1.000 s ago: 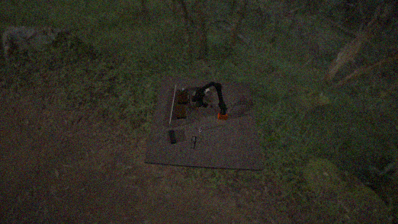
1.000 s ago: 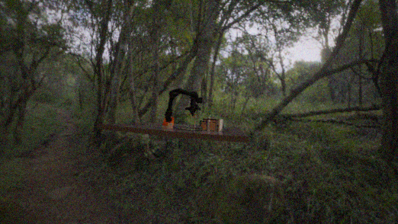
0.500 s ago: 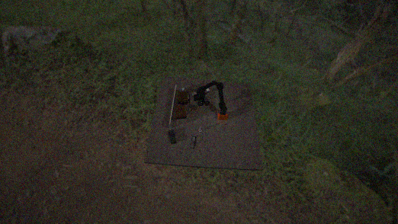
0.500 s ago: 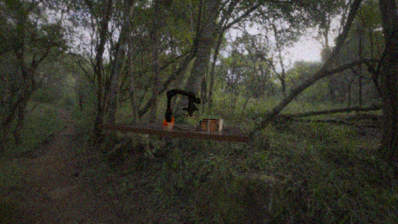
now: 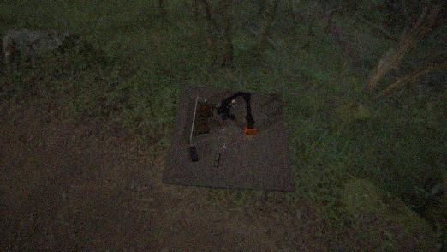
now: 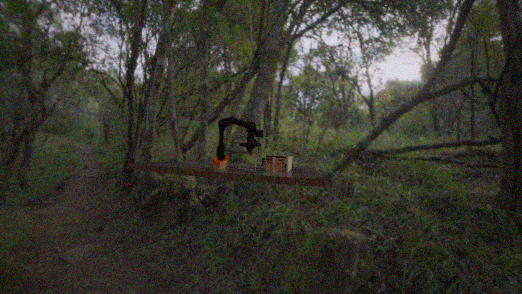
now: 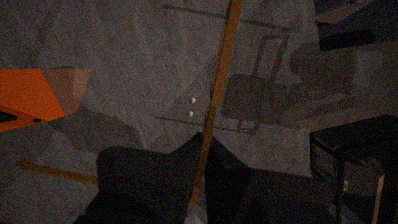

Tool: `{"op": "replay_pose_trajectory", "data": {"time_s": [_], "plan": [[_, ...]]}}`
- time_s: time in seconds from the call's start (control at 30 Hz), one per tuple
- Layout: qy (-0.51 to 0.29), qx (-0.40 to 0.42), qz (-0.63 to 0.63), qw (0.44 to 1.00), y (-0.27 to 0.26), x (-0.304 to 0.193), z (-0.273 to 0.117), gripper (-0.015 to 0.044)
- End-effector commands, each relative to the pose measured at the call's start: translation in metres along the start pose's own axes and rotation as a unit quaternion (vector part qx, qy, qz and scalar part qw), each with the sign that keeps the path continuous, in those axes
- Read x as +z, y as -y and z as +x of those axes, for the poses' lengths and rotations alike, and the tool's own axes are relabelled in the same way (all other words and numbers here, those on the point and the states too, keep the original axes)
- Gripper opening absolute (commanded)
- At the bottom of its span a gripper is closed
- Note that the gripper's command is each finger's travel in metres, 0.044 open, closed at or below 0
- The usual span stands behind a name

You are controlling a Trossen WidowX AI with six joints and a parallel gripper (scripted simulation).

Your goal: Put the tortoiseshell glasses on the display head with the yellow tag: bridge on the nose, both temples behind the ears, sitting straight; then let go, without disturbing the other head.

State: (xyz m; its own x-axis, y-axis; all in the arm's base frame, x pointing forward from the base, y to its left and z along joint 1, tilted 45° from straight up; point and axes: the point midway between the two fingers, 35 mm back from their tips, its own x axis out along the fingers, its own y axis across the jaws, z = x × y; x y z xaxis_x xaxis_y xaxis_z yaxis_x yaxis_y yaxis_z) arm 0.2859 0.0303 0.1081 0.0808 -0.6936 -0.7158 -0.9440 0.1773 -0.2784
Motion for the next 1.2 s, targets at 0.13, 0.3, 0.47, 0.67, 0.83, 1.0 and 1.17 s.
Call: {"op": "replay_pose_trajectory", "data": {"time_s": [0.13, 0.3, 0.47, 0.67, 0.83, 1.0, 1.17], "plan": [[-0.002, -0.001, -0.003, 1.000, 0.000, 0.000, 0.008, 0.0000], [-0.002, -0.001, -0.003, 1.000, 0.001, 0.000, 0.012, 0.0000], [-0.002, -0.001, -0.003, 1.000, 0.001, 0.001, 0.017, 0.0000], [-0.001, -0.001, -0.003, 1.000, 0.001, 0.001, 0.022, 0.0000], [-0.001, -0.001, -0.003, 1.000, 0.001, 0.001, 0.026, 0.0000], [-0.001, -0.001, -0.003, 1.000, 0.002, 0.001, 0.030, 0.0000], [-0.001, -0.002, -0.003, 1.000, 0.002, 0.001, 0.034, 0.0000]]}}
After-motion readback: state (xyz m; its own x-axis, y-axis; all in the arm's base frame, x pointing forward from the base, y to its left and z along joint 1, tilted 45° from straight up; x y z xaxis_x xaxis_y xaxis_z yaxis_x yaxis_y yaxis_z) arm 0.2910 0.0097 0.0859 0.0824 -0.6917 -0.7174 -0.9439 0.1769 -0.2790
